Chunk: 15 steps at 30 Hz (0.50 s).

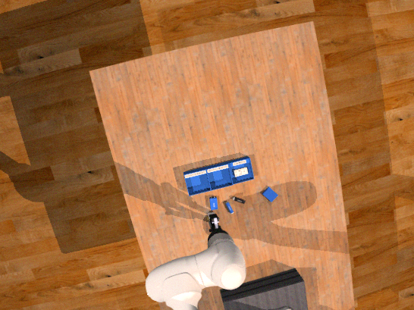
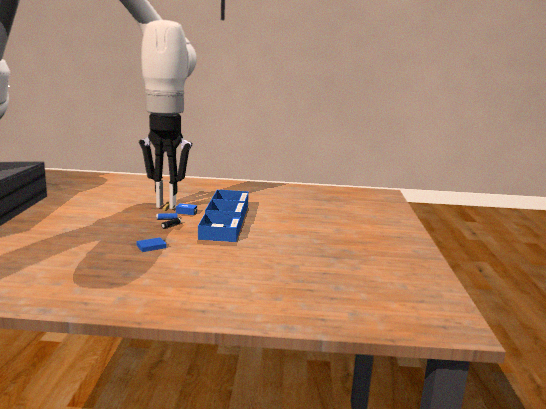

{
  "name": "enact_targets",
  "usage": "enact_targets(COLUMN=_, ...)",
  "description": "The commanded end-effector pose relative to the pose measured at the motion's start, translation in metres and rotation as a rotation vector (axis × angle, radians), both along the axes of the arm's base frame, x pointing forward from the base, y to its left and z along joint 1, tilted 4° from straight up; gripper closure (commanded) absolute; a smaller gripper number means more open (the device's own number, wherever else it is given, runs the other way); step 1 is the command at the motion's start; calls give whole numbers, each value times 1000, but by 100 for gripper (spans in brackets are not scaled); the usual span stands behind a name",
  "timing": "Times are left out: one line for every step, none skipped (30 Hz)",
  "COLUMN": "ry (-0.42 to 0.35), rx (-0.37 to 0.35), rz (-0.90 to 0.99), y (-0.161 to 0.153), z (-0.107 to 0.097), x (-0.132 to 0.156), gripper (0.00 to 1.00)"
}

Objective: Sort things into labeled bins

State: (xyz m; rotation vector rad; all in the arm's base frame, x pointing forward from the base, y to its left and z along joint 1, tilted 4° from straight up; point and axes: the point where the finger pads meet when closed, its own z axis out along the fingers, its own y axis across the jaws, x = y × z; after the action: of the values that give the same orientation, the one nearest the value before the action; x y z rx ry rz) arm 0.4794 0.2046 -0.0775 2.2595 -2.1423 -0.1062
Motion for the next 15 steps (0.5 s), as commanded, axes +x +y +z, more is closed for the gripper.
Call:
enact_targets(ry=0, rx=0, rz=0, y=0, z=-3, x=0, gripper=82)
enact_targets(ry=0, rx=0, rz=0, y=0, z=-4, x=0, gripper=82)
enact_targets(ry=0, rx=0, rz=0, y=0, z=-4, x=0, gripper=82)
enact_targets(ry=0, rx=0, rz=0, y=0, z=-4, x=0, gripper=82)
enact_targets(ry=0, rx=0, rz=0, y=0, z=-4, x=0, gripper=82)
enact_targets(ry=0, rx=0, rz=0, y=0, z=-4, x=0, gripper=82)
enact_targets(ry=0, rx=0, rz=0, y=0, z=-4, x=0, gripper=82)
enact_targets(ry=0, rx=0, rz=0, y=0, z=-4, x=0, gripper=82)
enact_targets(ry=0, rx=0, rz=0, y=0, z=-4, x=0, gripper=82)
enact_targets(ry=0, rx=0, rz=0, y=0, z=-4, x=0, gripper=82)
enact_targets(ry=0, rx=0, rz=0, y=0, z=-4, x=0, gripper=82)
enact_targets(ry=0, rx=0, rz=0, y=0, z=-4, x=0, gripper=82)
enact_targets(ry=0, rx=0, rz=0, y=0, z=-4, x=0, gripper=94)
enact_targets(ry=0, rx=0, rz=0, y=0, z=-4, x=0, gripper=94)
enact_targets(ry=0, rx=0, rz=0, y=0, z=-4, x=0, gripper=94)
